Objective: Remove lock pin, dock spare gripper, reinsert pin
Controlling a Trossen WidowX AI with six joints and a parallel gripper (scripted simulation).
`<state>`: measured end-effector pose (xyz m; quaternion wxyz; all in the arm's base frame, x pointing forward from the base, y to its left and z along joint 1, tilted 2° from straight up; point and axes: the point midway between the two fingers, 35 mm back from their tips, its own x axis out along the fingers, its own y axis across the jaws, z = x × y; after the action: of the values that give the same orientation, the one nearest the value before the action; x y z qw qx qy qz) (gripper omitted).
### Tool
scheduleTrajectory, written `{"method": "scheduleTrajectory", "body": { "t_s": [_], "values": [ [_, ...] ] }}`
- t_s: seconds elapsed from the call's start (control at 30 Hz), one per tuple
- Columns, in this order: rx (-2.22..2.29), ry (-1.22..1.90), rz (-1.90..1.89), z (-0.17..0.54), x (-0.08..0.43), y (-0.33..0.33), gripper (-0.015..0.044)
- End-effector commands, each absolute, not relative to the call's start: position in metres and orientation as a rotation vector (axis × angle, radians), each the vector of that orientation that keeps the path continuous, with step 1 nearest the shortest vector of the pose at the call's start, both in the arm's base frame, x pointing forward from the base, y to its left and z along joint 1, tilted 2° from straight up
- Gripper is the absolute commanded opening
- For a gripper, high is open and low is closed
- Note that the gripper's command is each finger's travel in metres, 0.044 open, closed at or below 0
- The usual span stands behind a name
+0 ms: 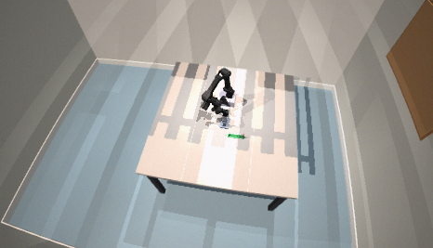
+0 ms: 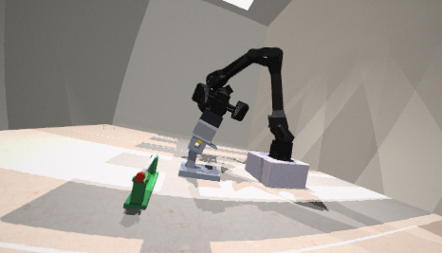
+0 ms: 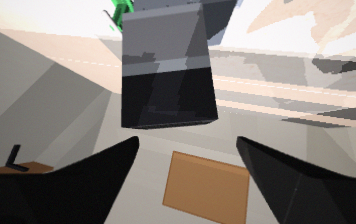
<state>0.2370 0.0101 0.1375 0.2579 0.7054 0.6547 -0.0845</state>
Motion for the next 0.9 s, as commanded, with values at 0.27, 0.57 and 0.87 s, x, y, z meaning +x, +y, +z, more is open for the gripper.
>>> {"method": "scheduleTrajectory", "body": {
  "t_s": [0.27, 0.57, 0.87],
  "values": [
    [1.920, 1.752, -0.243, 0.157, 0.232, 0.013, 0.0440],
    [1.928, 1.708, -0.261, 0.171, 0.230, 0.016, 0.0440],
    [1.936, 1.667, -0.276, 0.184, 0.228, 0.019, 0.0440]
  ]
}}
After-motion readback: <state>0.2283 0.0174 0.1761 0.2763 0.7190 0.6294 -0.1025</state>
